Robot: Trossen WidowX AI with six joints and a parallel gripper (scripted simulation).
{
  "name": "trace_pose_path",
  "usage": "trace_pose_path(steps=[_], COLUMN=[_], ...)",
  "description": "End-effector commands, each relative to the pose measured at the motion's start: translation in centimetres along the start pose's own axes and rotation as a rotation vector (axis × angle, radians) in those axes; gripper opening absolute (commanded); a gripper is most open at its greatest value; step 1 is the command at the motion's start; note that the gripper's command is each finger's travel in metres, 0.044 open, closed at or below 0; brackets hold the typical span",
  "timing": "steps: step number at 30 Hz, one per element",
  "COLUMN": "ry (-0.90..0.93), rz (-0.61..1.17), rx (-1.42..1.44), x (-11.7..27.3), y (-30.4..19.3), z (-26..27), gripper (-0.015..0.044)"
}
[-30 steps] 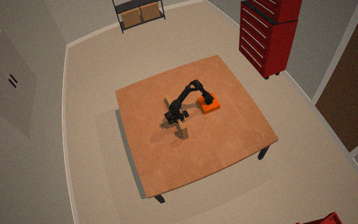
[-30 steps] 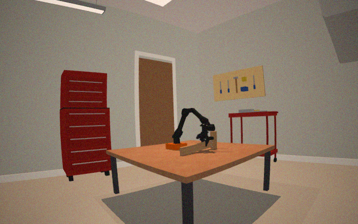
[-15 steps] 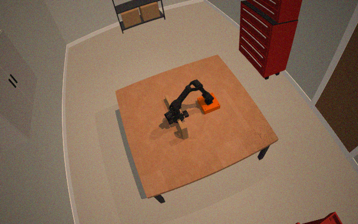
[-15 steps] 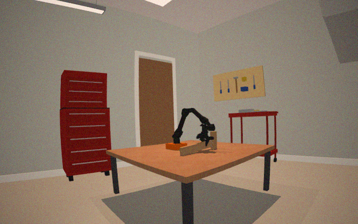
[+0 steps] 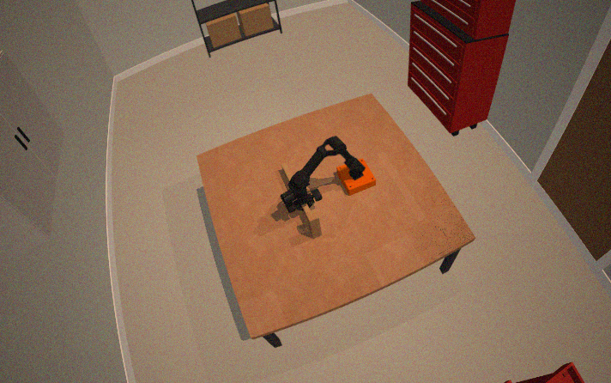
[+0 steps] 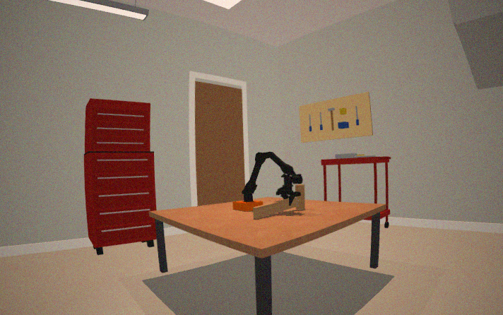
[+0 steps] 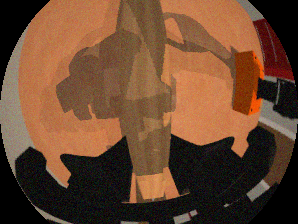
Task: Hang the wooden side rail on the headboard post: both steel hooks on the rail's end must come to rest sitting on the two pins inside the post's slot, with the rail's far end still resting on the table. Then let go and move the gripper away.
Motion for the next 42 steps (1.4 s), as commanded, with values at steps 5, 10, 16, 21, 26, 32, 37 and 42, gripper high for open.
trace_pose_path(steps=[5, 10, 16, 21, 26, 32, 37, 42], ry=[0.015, 0.015, 0.015, 0.015, 0.015, 0.015, 0.015, 0.015], rz=[0.000, 0.000, 0.000, 0.000, 0.000, 0.000, 0.000, 0.000], rx=[-0.002, -0.002, -0.002, -0.002, -0.002, -0.002, -0.002, -0.002], x=[0.22, 0.17, 0.10, 0.05, 0.00, -0.07, -0.13, -0.19], y=[-0.13, -0.18, -0.24, -0.29, -0.35, -0.42, -0.48, -0.55], z=[0.33, 0.40, 0.47, 0.53, 0.55, 0.49, 0.44, 0.39], gripper=[0.0000, 0.0000, 0.0000, 0.0000, 0.0000, 0.0000, 0.0000, 0.0000])
Point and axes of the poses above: the point midway between the two fingers, 35 mm back from their tips, its own x axis back along the fingers, its own z axis across the jaws, y = z × x, the point moved 10 cm from there along x, back along the fingers, and after that the axes turned 4 degrees about x, right-handed, at the moved point
